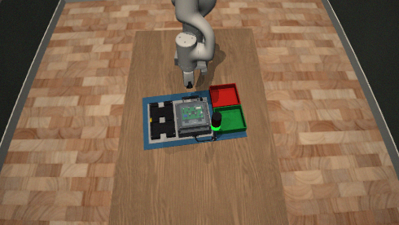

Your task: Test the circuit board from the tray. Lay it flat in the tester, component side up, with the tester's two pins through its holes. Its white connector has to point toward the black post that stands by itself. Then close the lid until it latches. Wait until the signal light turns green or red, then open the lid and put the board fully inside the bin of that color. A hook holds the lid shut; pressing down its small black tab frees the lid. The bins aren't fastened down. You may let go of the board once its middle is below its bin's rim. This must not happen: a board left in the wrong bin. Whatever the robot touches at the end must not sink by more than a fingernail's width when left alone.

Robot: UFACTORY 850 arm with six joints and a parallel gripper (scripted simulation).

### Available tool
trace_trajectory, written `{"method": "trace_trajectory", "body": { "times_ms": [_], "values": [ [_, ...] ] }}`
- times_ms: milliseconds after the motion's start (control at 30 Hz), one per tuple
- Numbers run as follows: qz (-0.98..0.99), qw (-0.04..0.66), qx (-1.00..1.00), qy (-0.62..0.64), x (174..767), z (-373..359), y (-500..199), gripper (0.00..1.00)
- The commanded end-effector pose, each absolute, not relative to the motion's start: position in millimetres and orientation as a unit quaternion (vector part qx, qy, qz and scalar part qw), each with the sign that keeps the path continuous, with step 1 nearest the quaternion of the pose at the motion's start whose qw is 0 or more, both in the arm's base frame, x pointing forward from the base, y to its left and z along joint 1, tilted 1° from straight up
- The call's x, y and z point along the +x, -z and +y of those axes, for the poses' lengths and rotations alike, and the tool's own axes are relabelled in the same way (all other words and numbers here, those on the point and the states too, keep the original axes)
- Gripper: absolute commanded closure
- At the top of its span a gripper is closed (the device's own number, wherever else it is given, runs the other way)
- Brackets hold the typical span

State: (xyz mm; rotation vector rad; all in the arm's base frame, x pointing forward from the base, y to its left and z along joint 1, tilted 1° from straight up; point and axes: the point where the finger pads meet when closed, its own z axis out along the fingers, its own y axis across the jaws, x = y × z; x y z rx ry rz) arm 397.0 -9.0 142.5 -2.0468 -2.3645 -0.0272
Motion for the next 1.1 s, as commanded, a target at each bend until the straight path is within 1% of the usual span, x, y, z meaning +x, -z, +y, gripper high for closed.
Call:
{"method": "trace_trajectory", "body": {
  "times_ms": [0, 333, 733, 1067],
  "values": [
    [-0.754, 0.006, -0.656, 0.009, 397.8, -9.0, -143.1, 1.00],
    [-0.728, 0.007, -0.685, 0.009, 397.8, -9.0, -143.1, 1.00],
    [-0.630, 0.008, -0.777, 0.008, 397.8, -9.0, -143.1, 1.00],
    [-0.479, 0.009, -0.878, 0.006, 397.8, -9.0, -143.1, 1.00]
  ]
}}
